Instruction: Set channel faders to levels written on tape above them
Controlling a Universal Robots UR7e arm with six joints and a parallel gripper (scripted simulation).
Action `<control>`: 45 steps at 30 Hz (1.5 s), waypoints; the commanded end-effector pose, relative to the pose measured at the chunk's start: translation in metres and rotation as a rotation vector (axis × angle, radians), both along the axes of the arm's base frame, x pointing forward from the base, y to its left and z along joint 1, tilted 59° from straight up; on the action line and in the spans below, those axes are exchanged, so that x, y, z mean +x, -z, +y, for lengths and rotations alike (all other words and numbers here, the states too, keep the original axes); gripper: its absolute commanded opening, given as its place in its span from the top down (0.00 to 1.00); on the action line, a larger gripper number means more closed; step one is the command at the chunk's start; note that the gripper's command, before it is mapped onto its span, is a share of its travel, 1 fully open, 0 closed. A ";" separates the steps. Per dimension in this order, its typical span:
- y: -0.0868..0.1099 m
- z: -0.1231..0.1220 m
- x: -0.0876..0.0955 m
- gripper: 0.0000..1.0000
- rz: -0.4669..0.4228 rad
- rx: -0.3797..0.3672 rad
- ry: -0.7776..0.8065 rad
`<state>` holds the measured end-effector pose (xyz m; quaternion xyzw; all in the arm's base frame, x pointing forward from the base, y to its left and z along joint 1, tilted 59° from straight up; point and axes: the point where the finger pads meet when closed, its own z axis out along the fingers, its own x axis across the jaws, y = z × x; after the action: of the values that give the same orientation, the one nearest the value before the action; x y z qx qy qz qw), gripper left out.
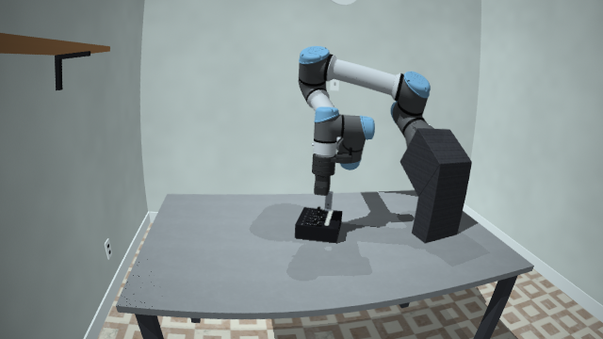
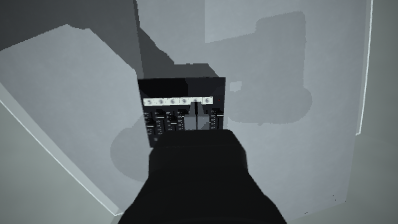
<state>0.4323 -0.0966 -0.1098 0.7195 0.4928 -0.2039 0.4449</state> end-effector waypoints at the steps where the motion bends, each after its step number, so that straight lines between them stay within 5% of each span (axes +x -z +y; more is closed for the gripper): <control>1: 0.002 0.000 -0.002 1.00 0.005 0.001 -0.001; 45: 0.013 -0.019 0.001 1.00 0.005 0.001 -0.002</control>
<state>0.4321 -0.1143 -0.1217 0.7187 0.4946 -0.2062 0.4432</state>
